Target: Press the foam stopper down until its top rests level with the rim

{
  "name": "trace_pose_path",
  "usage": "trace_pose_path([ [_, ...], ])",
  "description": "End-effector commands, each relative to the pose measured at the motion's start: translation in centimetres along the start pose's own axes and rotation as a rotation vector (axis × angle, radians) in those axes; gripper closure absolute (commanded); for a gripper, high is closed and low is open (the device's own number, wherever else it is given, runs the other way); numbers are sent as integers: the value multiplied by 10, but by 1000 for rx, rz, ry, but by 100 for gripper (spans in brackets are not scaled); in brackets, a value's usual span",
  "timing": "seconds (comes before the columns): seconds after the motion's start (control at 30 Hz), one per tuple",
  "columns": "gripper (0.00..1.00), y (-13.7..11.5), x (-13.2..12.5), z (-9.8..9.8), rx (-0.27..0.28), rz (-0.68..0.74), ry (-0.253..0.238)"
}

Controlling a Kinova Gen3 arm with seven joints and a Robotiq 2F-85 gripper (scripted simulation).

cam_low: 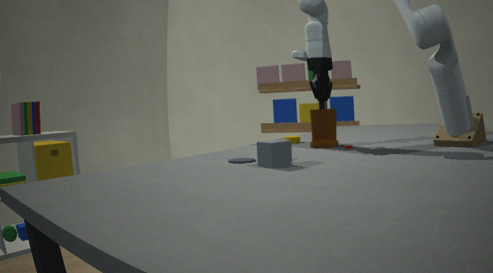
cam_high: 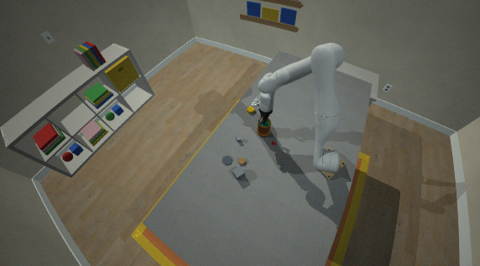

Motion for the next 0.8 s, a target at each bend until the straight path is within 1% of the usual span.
trace_pose_path([
  [0.0,100,0,0,1,0,-1,-1],
  [0.77,100,0,0,-2,0,-1,-1],
])
Point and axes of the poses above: the point where the finger pads meet when closed, its own z axis out along the fingers, its own x axis across the jaws, y = z × x, the point moved 6 cm from there along -z, back along the fingers, and after that the axes turned 13 degrees about -z, right-handed, at the moved point
